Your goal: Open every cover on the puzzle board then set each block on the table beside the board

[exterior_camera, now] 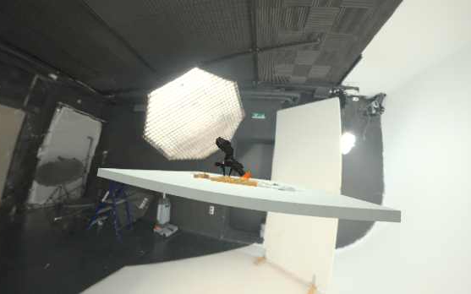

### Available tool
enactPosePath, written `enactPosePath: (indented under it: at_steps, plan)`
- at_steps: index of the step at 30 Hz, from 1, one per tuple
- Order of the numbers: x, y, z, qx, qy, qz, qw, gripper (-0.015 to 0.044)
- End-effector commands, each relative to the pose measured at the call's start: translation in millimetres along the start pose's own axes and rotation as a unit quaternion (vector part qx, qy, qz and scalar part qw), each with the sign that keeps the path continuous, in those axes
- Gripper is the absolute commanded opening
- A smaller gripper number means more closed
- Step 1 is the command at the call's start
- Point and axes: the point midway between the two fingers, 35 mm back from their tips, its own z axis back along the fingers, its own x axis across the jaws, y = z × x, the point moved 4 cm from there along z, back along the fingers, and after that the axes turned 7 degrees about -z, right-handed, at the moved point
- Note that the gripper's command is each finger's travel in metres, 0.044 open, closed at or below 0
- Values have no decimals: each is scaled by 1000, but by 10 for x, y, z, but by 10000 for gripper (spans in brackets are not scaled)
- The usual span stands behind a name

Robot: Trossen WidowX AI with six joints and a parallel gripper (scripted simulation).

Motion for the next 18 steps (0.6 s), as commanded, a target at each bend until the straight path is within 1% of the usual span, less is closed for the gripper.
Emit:
enactPosePath:
  at_steps: [1, 18]
  plan:
    - [-5, 0, -15, 0, 3, 2, 1000, 144]
    - [-6, 0, -116, 0, 3, 2, 1000, 144]
